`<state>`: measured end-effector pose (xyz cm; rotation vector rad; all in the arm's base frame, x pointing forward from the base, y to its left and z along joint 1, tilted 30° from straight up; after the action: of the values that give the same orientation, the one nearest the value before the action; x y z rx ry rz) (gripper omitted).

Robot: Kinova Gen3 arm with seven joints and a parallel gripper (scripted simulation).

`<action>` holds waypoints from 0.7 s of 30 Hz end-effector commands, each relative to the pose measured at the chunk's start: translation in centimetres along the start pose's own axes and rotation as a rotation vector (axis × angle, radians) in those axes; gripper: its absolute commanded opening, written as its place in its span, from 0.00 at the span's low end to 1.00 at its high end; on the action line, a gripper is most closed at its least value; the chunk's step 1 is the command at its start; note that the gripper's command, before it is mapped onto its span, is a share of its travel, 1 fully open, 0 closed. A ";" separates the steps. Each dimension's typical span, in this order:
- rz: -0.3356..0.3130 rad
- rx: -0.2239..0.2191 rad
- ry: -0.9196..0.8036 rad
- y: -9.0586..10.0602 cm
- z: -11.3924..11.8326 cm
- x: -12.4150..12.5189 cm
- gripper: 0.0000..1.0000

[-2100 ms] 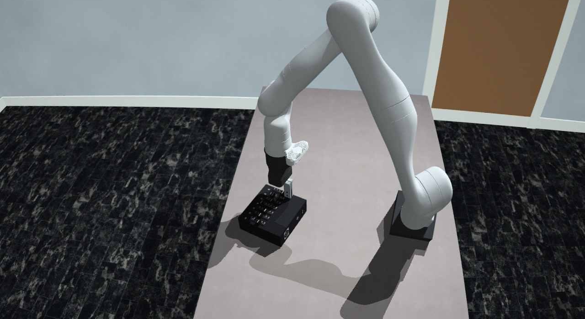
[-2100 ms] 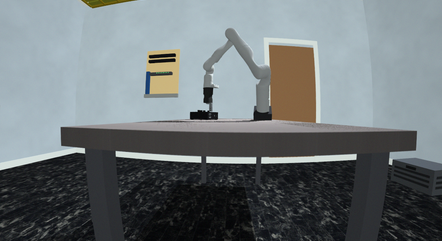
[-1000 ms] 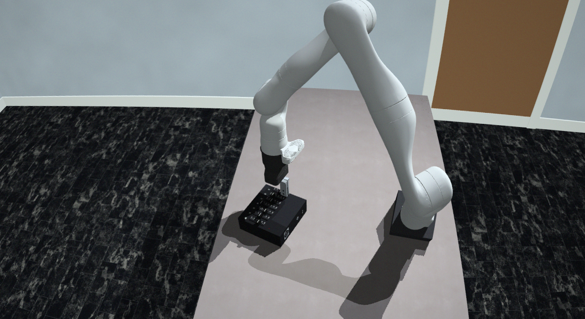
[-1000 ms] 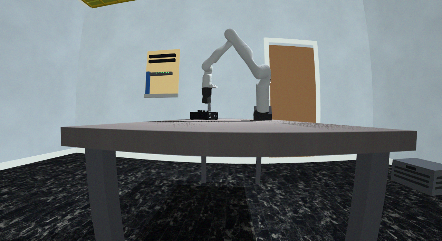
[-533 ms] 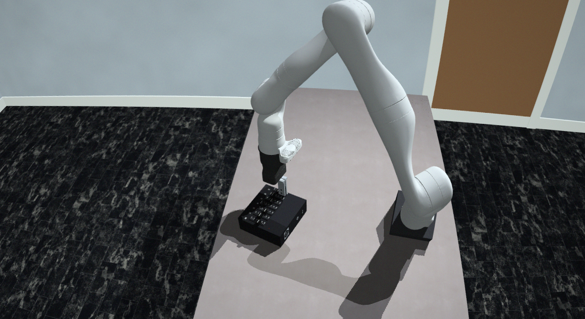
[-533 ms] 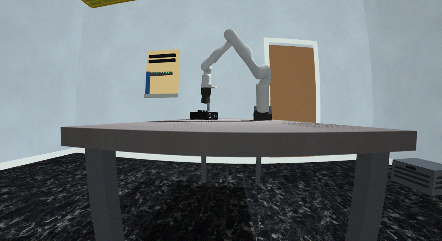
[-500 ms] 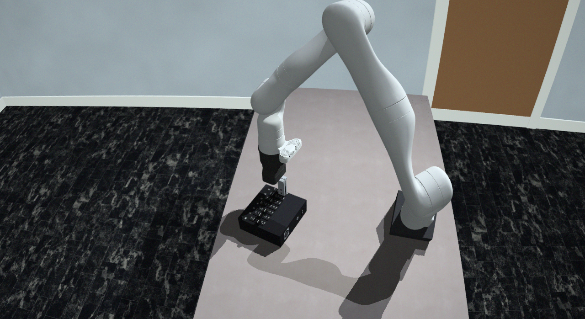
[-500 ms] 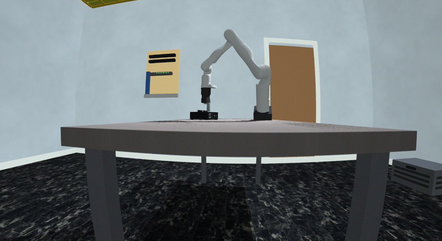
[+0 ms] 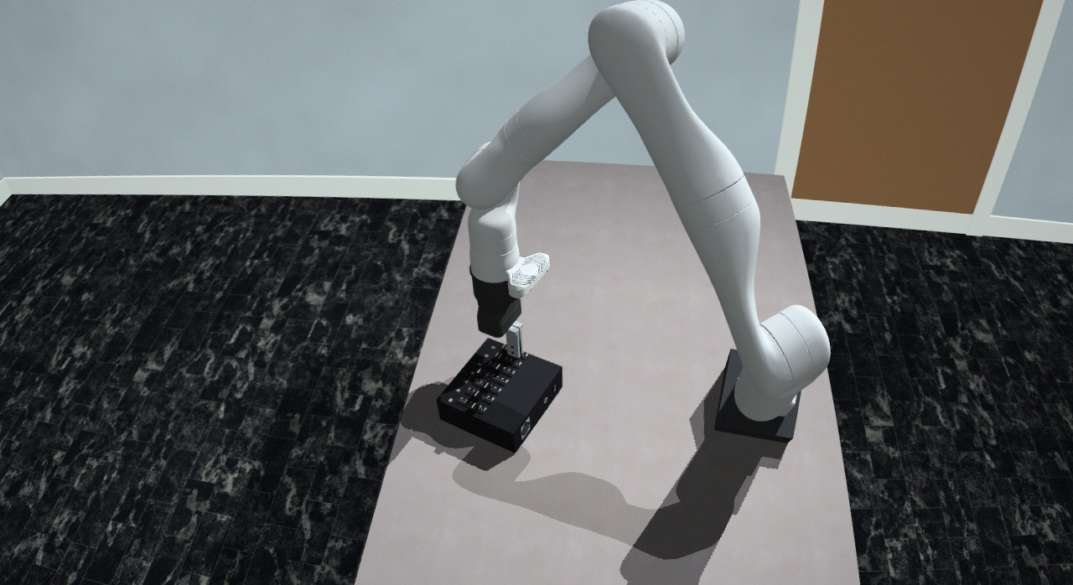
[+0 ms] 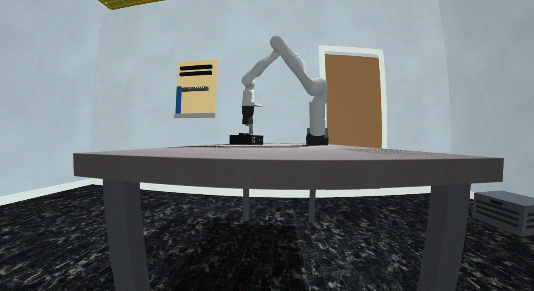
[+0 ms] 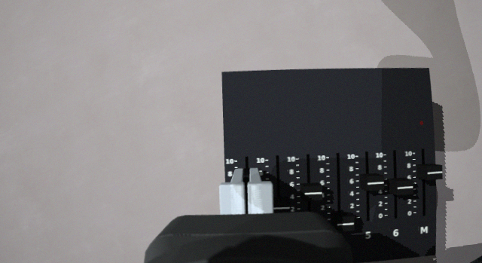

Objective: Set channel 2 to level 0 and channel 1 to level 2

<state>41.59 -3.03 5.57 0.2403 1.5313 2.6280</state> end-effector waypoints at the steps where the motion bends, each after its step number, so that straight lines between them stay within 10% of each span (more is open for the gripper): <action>1: -0.002 0.000 0.000 0.0 0.0 -0.2 0.00; 21: -0.002 0.000 0.000 0.0 0.0 -0.5 0.00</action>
<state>41.99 -3.08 5.51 0.2401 1.5309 2.6283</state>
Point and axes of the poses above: the point where the finger pads meet when closed, its own y axis back along the fingers, its own z axis across the jaws, x = y × z, the point moved 6 cm from there along y, back along the fingers, and after that the axes turned 2 degrees about y, right-handed, at the moved point
